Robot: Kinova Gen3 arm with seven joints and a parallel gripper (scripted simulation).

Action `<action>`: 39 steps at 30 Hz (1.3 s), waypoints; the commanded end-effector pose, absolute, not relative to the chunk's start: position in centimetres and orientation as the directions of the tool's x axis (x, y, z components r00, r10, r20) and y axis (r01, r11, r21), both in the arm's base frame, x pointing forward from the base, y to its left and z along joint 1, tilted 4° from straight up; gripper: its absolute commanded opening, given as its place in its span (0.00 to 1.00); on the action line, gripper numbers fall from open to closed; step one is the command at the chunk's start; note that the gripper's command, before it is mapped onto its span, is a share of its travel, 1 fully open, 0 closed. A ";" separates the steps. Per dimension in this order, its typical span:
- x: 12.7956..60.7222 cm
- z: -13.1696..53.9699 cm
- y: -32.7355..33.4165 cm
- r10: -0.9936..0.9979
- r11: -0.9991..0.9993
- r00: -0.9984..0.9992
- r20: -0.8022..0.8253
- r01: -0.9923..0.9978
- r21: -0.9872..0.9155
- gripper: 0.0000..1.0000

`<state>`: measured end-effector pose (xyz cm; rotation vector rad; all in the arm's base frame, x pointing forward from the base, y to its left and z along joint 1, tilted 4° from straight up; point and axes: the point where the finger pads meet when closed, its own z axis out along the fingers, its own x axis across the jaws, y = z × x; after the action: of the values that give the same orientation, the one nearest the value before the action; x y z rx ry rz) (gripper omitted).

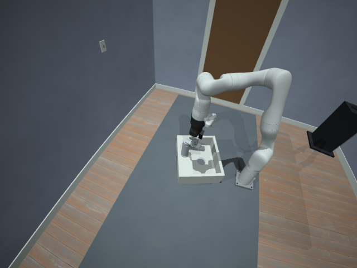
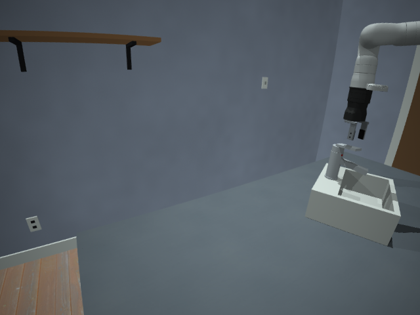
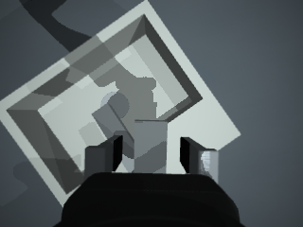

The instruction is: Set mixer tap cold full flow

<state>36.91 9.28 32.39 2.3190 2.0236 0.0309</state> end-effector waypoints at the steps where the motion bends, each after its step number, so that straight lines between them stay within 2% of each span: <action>1: 36.8 32.0 9.2 0.990 -0.134 0.135 -0.028 0.989 0.058 1.00; 39: 36.9 30.5 9.2 0.990 -0.134 0.135 -0.028 0.989 0.058 1.00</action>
<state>36.89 9.15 30.43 2.3201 2.0260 0.0242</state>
